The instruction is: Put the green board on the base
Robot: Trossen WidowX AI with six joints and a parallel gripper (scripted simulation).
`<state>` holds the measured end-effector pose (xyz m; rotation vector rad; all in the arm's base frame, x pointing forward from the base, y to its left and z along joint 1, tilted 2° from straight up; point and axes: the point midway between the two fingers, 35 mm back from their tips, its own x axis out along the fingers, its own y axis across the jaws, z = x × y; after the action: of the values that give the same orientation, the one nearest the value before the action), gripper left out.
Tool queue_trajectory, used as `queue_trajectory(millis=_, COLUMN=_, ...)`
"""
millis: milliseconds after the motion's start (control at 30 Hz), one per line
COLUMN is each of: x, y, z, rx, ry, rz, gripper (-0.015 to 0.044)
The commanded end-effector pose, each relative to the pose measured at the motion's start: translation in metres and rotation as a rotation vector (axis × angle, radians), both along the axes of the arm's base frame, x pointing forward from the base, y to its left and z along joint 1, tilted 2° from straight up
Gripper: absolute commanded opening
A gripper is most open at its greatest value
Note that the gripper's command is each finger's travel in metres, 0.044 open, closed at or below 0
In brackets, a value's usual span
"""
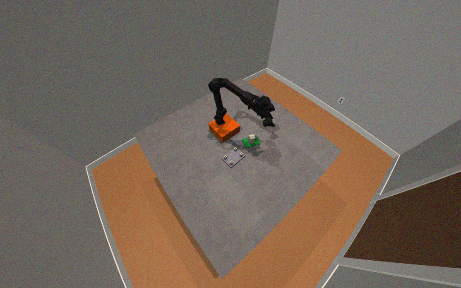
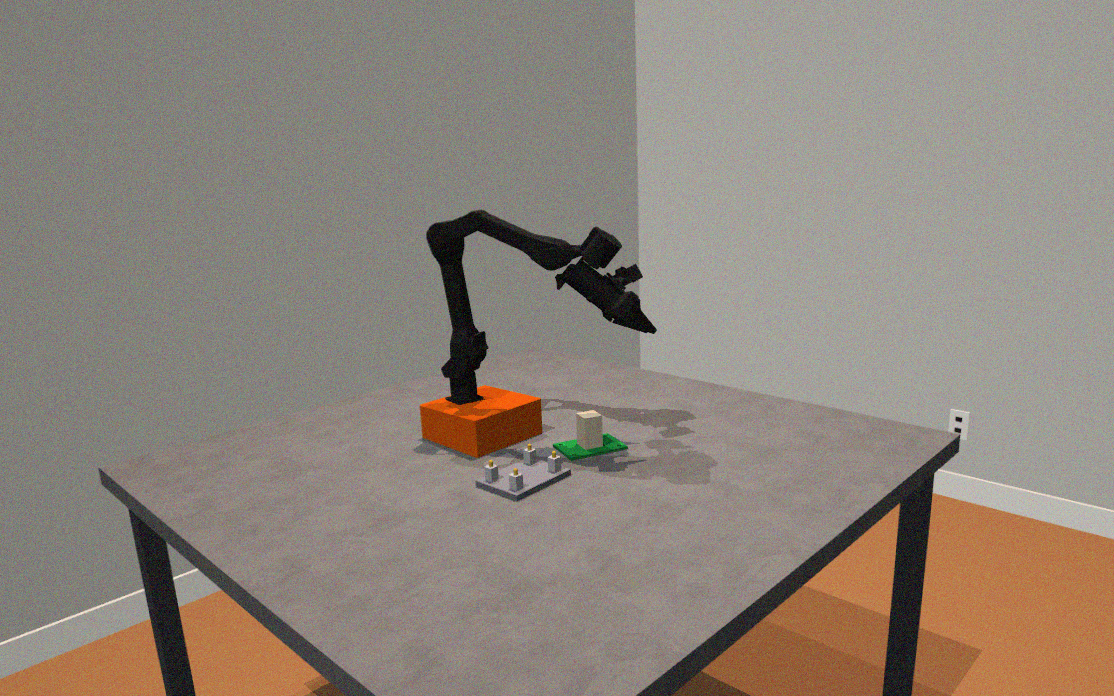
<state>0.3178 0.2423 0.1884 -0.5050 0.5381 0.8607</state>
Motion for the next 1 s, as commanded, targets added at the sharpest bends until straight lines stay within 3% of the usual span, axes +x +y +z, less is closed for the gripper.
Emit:
queue_trajectory(millis=0, x=-0.014, y=-0.054, z=-0.064, rx=-0.033, ry=0.604, rz=-0.592, gripper=0.044)
queue_trajectory(millis=267, x=-0.049, y=-0.103, z=-0.091, rx=-0.143, ry=0.947, rz=-1.183, gripper=0.044)
queue_trajectory(millis=800, x=-0.049, y=-0.1, z=-0.091, rx=-0.145, ry=0.952, rz=-1.196, gripper=0.044)
queue_trajectory(millis=967, x=-0.05, y=-0.098, z=-0.126, rx=-0.145, ry=0.953, rz=-1.196, gripper=0.044)
